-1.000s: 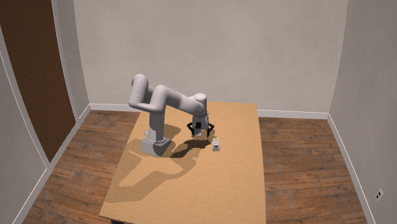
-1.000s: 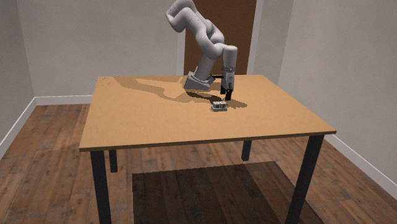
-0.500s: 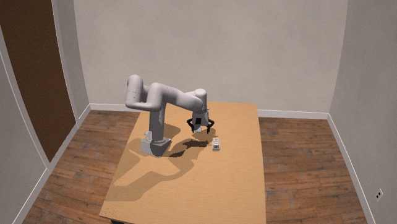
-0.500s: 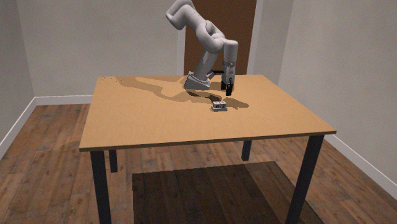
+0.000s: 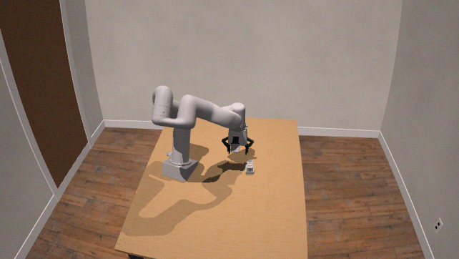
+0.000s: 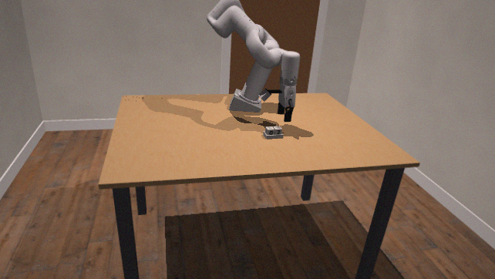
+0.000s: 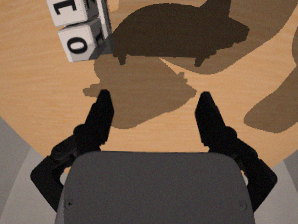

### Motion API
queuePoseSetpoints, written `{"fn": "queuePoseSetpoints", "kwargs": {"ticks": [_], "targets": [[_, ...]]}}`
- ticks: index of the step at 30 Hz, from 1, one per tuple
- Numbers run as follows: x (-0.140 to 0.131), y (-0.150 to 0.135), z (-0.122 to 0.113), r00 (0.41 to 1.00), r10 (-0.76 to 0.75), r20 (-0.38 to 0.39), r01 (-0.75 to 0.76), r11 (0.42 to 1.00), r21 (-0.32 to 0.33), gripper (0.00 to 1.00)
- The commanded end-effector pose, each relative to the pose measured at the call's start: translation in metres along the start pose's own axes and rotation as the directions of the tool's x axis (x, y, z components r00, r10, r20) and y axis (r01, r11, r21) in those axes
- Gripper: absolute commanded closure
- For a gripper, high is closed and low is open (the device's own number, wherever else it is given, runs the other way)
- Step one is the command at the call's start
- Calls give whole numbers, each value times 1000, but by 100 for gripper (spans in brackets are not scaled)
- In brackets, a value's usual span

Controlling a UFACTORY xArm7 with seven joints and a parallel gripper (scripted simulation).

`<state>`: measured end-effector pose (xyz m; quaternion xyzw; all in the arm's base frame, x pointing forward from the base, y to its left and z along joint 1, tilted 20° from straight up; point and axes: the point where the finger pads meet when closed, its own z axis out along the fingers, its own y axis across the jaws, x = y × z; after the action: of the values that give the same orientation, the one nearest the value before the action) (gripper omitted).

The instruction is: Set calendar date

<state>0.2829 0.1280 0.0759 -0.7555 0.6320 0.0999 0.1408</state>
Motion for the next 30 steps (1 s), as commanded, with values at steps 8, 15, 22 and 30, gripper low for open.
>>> {"fn": "queuePoseSetpoints", "kwargs": {"ticks": [8, 15, 22, 30], "targets": [[-1, -25, -1, 1000, 0, 0, 0, 1000, 2, 0], [-1, -48, -1, 1000, 0, 0, 0, 1000, 2, 0], [-2, -53, -1, 1000, 0, 0, 0, 1000, 2, 0], [-3, -79, -1, 1000, 0, 0, 0, 1000, 2, 0]]}}
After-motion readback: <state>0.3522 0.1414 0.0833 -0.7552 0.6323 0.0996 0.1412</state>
